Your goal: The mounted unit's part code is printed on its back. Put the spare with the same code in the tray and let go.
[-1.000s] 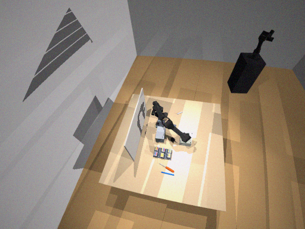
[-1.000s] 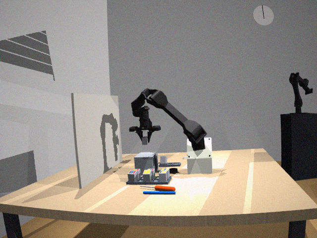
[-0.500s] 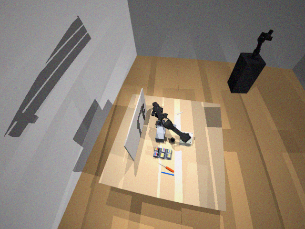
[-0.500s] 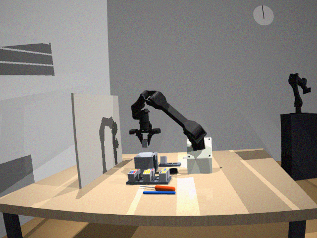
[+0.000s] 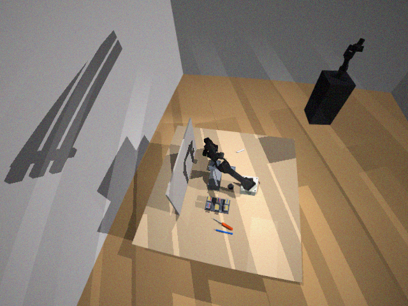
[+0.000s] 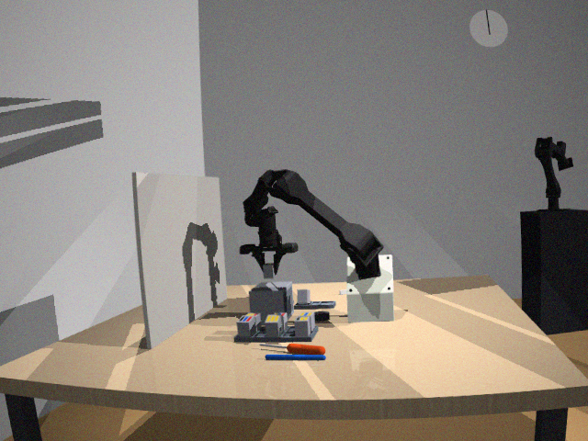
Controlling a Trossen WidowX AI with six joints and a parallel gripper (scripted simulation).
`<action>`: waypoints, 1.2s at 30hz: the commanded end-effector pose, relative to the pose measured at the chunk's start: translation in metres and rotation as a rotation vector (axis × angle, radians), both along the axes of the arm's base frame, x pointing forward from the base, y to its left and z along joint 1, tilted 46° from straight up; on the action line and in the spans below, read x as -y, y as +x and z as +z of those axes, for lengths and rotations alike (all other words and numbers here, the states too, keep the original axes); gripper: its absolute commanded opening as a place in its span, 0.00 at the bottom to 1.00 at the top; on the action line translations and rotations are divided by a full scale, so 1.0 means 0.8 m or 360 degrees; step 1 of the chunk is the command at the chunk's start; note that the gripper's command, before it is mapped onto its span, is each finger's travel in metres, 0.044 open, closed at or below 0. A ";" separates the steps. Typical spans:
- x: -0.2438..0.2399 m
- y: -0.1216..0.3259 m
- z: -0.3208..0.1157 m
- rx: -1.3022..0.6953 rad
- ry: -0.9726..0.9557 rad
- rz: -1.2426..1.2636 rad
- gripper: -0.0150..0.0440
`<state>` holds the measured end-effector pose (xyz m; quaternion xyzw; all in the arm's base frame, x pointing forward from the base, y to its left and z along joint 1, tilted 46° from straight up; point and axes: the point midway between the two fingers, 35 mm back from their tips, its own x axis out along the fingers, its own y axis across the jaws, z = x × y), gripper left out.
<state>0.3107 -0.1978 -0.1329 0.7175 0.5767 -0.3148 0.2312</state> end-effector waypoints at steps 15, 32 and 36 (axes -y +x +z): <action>-0.021 0.001 -0.020 -0.0013 0.0019 -0.0007 0.25; -0.038 0.003 -0.035 -0.0013 0.0021 -0.0007 0.25; -0.042 0.004 -0.039 -0.0012 0.0022 -0.0007 0.25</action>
